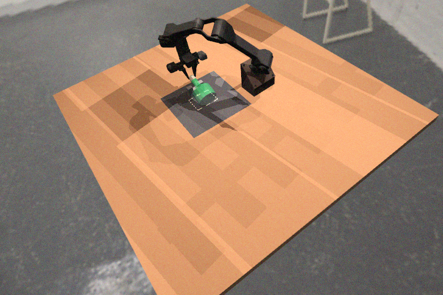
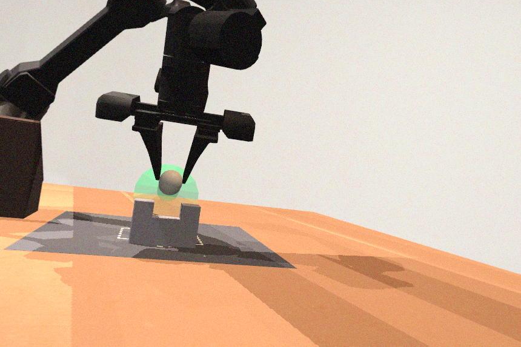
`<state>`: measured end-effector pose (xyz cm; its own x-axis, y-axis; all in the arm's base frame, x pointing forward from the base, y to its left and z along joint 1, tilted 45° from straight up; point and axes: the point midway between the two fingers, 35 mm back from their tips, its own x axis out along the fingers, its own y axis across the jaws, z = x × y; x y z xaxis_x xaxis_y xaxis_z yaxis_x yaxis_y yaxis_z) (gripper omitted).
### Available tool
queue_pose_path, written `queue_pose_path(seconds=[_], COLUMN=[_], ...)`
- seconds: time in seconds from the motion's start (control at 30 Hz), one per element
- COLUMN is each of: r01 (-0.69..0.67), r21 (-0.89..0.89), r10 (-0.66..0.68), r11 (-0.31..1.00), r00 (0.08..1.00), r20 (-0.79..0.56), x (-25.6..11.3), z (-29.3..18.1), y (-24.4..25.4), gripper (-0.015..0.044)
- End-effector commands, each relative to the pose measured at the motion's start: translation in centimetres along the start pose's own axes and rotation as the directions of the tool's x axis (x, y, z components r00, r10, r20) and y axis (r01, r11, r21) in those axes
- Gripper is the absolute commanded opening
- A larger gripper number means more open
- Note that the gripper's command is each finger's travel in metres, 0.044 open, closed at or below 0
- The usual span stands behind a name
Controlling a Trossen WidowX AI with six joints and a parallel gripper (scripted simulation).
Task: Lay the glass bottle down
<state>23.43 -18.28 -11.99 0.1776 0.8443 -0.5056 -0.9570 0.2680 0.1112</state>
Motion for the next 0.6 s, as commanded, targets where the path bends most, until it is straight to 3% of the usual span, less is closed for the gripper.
queue_pose_path(seconds=[0.0, 0.57], r01=[0.001, -0.003], r21=[0.000, -0.002], r10=[-0.001, 0.003], r11=[1.000, 1.000], r00=[1.000, 1.000], r20=[0.000, -0.001], x=[0.29, 1.00], z=[-0.23, -1.02], y=[-0.18, -0.29], gripper=[0.0121, 0.0121])
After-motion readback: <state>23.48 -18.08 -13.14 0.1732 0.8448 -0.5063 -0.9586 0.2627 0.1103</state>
